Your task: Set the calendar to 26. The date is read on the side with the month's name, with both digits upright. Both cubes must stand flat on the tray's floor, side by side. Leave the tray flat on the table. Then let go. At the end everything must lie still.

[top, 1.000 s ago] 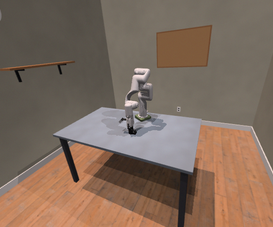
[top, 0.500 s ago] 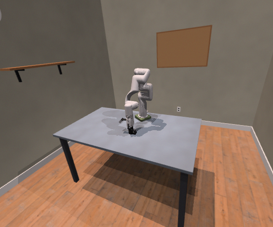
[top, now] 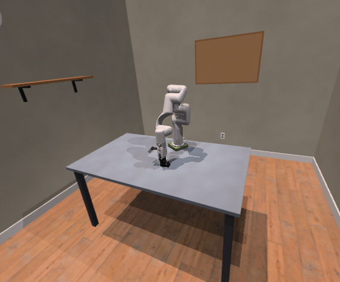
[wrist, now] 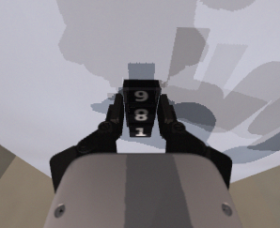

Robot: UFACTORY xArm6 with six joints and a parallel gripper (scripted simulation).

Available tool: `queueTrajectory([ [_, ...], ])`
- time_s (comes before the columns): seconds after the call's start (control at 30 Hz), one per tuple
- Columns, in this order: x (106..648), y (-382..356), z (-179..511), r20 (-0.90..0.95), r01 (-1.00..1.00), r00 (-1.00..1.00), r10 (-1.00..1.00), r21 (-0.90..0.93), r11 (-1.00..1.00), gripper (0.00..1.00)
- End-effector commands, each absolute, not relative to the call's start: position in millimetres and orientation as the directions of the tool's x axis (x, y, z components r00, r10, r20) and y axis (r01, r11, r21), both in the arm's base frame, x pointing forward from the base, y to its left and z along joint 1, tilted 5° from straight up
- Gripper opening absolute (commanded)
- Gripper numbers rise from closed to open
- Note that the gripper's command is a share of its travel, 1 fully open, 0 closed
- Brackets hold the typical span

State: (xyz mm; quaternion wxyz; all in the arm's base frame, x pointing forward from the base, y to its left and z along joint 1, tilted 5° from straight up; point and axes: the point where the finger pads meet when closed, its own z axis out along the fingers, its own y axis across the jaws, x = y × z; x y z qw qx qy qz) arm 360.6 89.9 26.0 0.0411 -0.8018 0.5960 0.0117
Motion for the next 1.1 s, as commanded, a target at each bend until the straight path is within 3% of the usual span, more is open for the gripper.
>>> queueTrajectory([
  [0.0,361.9,90.1,27.0,-0.067,-0.957,0.289,-0.955,-0.055,-0.286,0.47],
  [0.1,361.9,90.1,27.0,-0.067,-0.957,0.289,-0.955,-0.055,-0.286,0.47],
  [0.13,361.9,90.1,27.0,-0.067,-0.957,0.289,-0.955,-0.055,-0.286,0.27],
  [1.07,361.9,90.1,27.0,-0.067,-0.957,0.289,-0.955,-0.055,-0.286,0.27],
])
